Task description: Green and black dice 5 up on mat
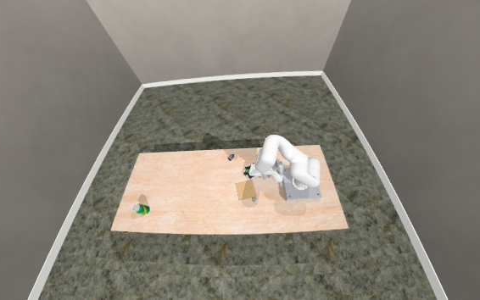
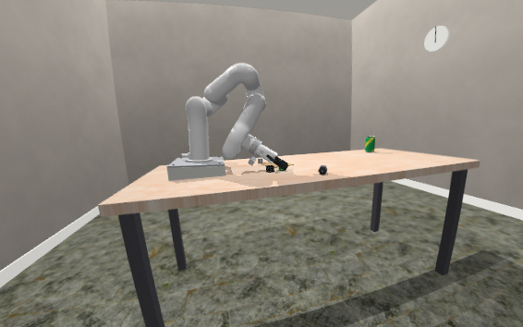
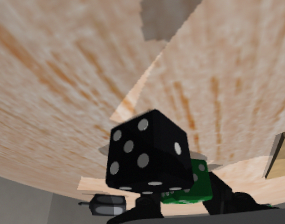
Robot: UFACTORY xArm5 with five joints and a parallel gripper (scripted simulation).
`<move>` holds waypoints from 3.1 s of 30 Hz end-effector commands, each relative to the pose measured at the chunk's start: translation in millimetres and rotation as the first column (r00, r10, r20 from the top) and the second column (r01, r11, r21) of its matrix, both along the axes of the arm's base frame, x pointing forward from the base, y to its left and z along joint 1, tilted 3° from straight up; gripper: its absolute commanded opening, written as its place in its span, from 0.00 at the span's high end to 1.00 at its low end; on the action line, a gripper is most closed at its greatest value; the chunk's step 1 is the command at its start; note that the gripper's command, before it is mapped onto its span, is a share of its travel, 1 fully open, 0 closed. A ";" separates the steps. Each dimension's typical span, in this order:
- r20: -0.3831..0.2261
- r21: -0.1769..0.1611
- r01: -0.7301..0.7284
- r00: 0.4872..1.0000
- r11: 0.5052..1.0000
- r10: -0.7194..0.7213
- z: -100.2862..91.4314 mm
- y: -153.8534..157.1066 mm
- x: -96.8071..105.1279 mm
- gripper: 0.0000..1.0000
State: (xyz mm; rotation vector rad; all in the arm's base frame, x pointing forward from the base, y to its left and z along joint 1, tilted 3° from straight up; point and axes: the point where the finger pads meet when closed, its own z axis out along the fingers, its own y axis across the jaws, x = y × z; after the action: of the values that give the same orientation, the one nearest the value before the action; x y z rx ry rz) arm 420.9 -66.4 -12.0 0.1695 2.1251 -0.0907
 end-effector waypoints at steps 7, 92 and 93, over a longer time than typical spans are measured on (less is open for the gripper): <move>0.002 0.000 0.000 1.000 1.000 0.000 0.7 0.0 0.3 0.53; -0.311 0.048 0.008 0.950 0.999 0.008 93.1 4.2 -28.7 0.53; -0.337 0.052 0.009 0.942 0.999 0.009 93.5 4.0 -27.5 0.53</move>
State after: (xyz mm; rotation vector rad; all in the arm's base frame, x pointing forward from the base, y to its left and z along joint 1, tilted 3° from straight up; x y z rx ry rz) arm 385.4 -61.1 79.8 0.1848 2.3184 -0.0783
